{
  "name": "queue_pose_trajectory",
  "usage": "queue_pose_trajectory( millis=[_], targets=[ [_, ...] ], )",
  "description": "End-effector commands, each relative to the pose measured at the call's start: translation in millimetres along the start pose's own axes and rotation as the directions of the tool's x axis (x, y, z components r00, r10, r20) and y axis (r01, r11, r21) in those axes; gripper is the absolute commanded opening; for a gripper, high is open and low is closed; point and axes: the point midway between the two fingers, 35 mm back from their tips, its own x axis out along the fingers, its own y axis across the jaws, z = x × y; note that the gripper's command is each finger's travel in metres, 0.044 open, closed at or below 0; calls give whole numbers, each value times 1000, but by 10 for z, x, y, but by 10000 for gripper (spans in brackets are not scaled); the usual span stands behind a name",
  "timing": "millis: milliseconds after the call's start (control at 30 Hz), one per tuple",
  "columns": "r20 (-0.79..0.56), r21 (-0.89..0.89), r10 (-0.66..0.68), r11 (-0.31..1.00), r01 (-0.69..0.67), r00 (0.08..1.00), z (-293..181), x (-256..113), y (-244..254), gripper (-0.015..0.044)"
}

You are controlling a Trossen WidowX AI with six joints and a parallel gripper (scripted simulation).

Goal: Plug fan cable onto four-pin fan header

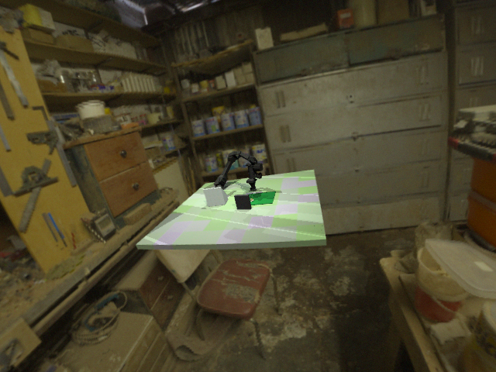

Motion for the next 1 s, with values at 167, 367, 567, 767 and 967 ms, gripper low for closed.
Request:
queue_pose_trajectory(
  millis=[167,367,567,767,967],
  targets=[
    [31,315,44,948,-51,999,-32,0,-33,0],
    [51,500,69,862,-85,996,-46,-1,-49,0],
    [59,570,79,816,-99,995,-52,-2,-55,0],
    [53,569,53,819,-74,997,-65,34,-64,0],
    [43,568,-9,823,-16,999,-95,115,-87,0]
  ],
)
